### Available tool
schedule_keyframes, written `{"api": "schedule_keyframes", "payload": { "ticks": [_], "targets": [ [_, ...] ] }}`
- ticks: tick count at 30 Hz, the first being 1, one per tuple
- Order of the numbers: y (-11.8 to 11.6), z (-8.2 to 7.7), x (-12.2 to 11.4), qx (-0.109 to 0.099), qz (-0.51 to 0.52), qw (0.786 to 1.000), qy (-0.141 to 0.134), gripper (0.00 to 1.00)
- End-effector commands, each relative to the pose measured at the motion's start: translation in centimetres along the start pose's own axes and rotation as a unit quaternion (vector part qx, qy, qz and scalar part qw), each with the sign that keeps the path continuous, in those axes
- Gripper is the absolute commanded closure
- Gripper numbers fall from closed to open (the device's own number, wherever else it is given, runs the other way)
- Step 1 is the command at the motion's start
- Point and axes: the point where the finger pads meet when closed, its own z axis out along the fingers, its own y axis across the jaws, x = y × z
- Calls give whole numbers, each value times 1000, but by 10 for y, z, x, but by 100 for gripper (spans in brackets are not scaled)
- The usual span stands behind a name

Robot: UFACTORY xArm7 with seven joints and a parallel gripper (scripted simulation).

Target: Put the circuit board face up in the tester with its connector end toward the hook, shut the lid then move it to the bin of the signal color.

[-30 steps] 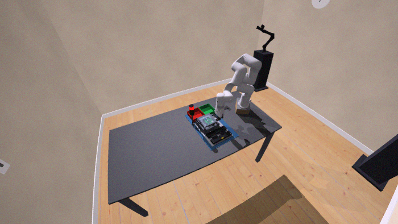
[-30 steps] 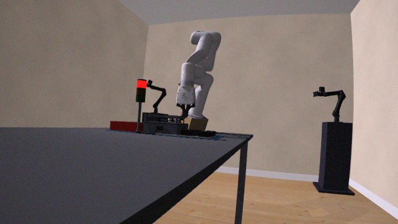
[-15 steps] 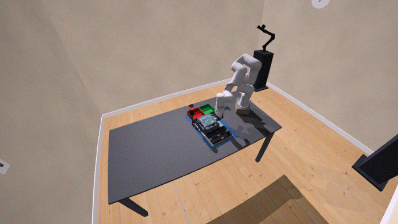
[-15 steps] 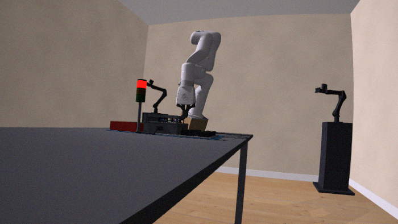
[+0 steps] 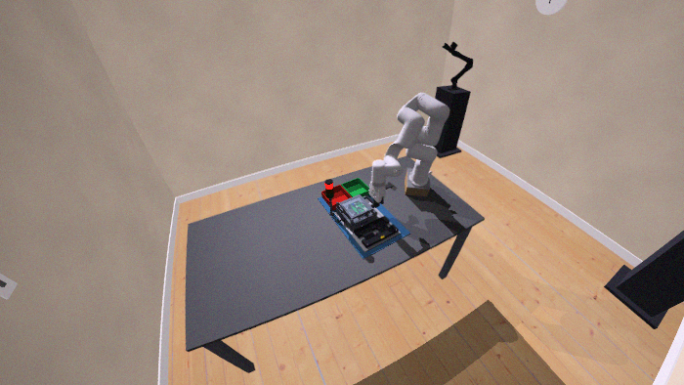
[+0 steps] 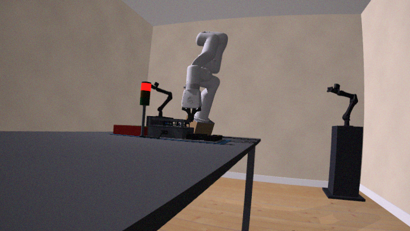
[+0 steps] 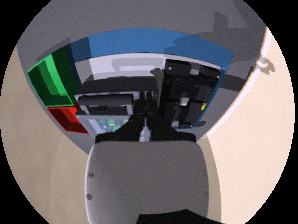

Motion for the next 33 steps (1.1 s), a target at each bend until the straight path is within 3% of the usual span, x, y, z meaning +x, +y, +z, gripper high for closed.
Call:
{"api": "schedule_keyframes", "payload": {
  "ticks": [1,10,16,18,24,33],
  "targets": [
    [0,0,-1,0,0,1000,-1,100],
    [0,-2,-1,0,0,1000,-1,100],
    [0,-28,-1,0,0,1000,-1,100],
    [0,-28,-1,0,0,1000,-1,100],
    [0,-58,-1,0,0,1000,-1,100],
    [0,-60,-1,0,0,1000,-1,100]
  ]
}}
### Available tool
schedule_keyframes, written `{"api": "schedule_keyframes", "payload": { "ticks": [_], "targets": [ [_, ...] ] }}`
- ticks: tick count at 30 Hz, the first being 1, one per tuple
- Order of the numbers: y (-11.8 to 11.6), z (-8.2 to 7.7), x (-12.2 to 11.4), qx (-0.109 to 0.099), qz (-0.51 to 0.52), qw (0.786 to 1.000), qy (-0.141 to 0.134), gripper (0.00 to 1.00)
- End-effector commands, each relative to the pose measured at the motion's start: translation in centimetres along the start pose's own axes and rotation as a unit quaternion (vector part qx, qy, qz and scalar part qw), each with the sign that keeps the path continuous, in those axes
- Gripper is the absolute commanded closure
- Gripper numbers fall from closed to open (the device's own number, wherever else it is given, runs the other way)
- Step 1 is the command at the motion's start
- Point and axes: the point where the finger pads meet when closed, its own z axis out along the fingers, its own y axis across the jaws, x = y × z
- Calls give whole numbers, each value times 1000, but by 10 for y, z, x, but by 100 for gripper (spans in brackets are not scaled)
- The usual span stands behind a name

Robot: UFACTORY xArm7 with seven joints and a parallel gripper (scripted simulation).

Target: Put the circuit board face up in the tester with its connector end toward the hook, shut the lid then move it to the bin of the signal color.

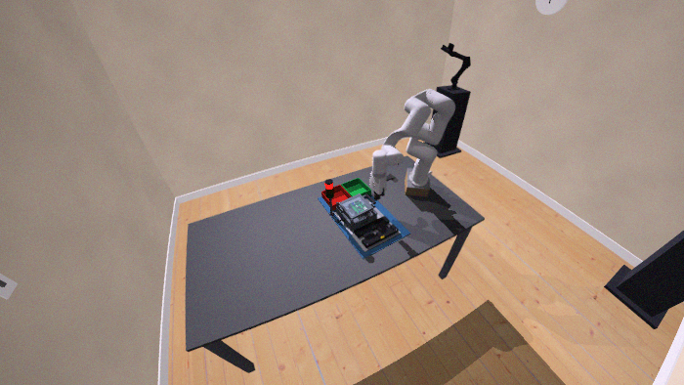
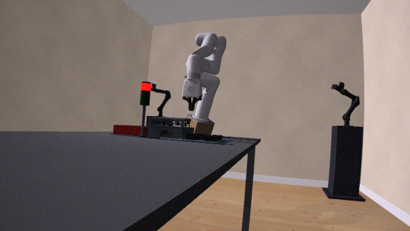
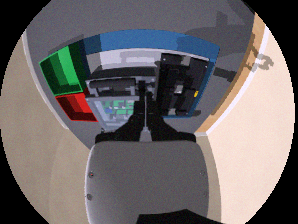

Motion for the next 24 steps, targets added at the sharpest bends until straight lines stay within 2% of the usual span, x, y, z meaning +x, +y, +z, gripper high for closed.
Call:
{"api": "schedule_keyframes", "payload": {
  "ticks": [1,12,24],
  "targets": [
    [0,-2,-1,0,0,1000,-2,100],
    [0,-2,-1,0,-15,1000,-2,100],
    [0,-2,-1,0,-111,994,-2,100]
  ]
}}
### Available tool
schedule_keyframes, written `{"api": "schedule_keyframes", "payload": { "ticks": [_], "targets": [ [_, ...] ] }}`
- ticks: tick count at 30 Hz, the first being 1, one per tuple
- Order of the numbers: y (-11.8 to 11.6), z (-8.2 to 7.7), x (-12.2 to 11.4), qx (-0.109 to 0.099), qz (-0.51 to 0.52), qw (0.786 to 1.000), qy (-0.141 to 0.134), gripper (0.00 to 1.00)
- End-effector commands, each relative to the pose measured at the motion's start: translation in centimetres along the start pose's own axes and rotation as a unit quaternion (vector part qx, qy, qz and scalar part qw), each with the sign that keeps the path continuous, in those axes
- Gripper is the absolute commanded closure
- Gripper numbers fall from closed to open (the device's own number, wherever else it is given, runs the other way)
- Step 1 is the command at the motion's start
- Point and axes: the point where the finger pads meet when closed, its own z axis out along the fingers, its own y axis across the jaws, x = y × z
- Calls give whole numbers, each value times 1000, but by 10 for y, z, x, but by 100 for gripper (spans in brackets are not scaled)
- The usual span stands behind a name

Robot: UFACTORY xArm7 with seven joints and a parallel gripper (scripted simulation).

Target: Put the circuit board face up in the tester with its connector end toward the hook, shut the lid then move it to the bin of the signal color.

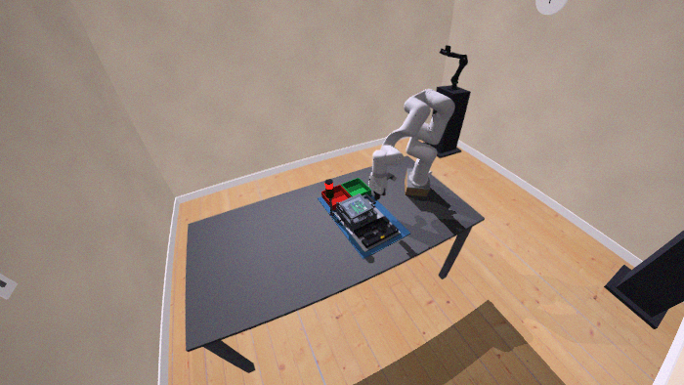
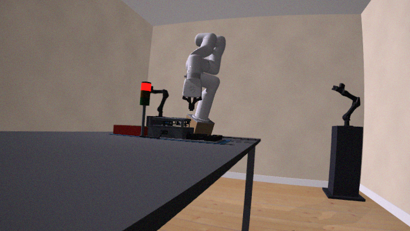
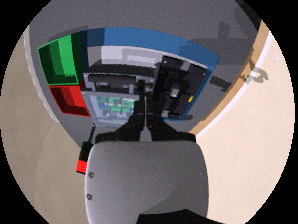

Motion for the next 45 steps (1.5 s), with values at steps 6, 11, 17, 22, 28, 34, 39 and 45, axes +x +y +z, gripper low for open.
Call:
{"api": "schedule_keyframes", "payload": {
  "ticks": [6,11,17,22,28,34,39,45],
  "targets": [
    [0,-1,-1,0,-141,990,-2,100],
    [0,-1,-1,0,-211,978,-2,100],
    [0,-1,-1,0,-308,952,-2,100],
    [0,-1,-1,0,-388,922,-2,100],
    [0,-1,-1,0,-467,884,-2,100],
    [0,-1,-1,0,-544,839,-2,100],
    [0,-1,-1,1,-601,800,-2,100],
    [0,-1,-1,1,-635,772,-2,100]
  ]
}}
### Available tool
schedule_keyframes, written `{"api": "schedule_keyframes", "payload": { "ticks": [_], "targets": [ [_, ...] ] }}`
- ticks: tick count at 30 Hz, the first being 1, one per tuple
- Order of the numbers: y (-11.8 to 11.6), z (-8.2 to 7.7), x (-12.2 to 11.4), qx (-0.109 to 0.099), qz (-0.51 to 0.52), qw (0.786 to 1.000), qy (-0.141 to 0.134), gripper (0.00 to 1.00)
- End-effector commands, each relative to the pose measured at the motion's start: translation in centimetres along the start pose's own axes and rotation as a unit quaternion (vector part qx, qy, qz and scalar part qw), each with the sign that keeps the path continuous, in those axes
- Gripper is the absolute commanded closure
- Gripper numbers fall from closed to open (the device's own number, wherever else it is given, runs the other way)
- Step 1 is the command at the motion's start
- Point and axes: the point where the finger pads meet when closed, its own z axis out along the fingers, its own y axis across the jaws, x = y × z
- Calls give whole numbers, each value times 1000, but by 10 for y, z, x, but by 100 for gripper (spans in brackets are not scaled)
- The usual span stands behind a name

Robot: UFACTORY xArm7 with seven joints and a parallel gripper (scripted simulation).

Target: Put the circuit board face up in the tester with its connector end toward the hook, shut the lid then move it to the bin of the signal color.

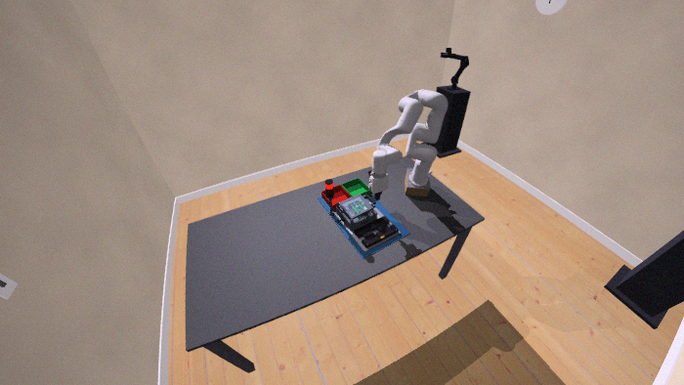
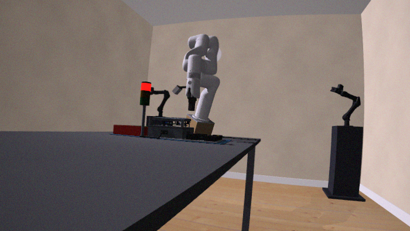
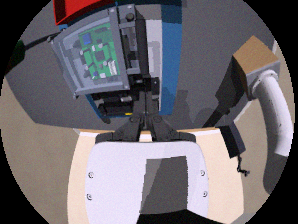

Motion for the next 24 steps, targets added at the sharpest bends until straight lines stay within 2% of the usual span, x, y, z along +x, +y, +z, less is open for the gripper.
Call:
{"api": "schedule_keyframes", "payload": {
  "ticks": [1,19,20,24],
  "targets": [
    [-1,-1,0,1,-21,1000,-2,100],
    [-1,-1,0,1,-46,999,-2,100],
    [-1,-1,0,1,-46,999,-2,73],
    [-1,-1,0,1,-46,999,-2,73]
  ]
}}
